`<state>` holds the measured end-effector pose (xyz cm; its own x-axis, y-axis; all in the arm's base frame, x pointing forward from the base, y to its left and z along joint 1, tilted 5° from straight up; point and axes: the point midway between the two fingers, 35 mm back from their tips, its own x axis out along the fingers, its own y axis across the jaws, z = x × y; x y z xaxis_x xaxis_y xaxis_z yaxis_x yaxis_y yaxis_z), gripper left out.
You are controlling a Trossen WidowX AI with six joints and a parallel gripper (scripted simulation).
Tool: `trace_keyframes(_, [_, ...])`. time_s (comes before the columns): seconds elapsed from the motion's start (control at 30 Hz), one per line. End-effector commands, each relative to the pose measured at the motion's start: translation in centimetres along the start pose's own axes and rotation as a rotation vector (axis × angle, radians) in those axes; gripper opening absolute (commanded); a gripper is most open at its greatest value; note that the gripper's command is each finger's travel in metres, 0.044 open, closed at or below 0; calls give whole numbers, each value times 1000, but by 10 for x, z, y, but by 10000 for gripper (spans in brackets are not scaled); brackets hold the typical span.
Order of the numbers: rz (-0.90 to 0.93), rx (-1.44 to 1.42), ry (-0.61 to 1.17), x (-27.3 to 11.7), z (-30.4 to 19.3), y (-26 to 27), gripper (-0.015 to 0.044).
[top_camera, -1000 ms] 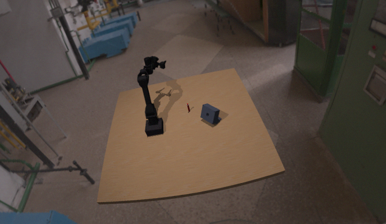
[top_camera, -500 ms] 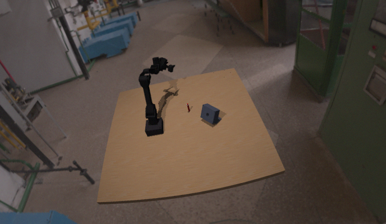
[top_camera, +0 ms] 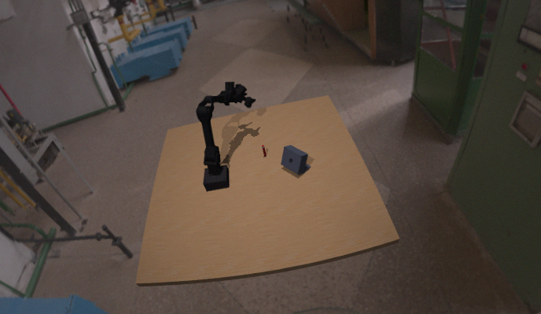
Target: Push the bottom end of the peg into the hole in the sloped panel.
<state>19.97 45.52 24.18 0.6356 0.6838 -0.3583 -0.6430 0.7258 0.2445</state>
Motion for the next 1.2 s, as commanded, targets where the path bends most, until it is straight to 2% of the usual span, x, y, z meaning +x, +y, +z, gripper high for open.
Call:
trace_keyframes(0.0, [-43,37,55,6,-5,-24,440])
trace_keyframes(0.57, [-245,221,268,11,-28,-125,440])
trace_keyframes(1.17, [-477,499,477,-19,-59,-219,440])
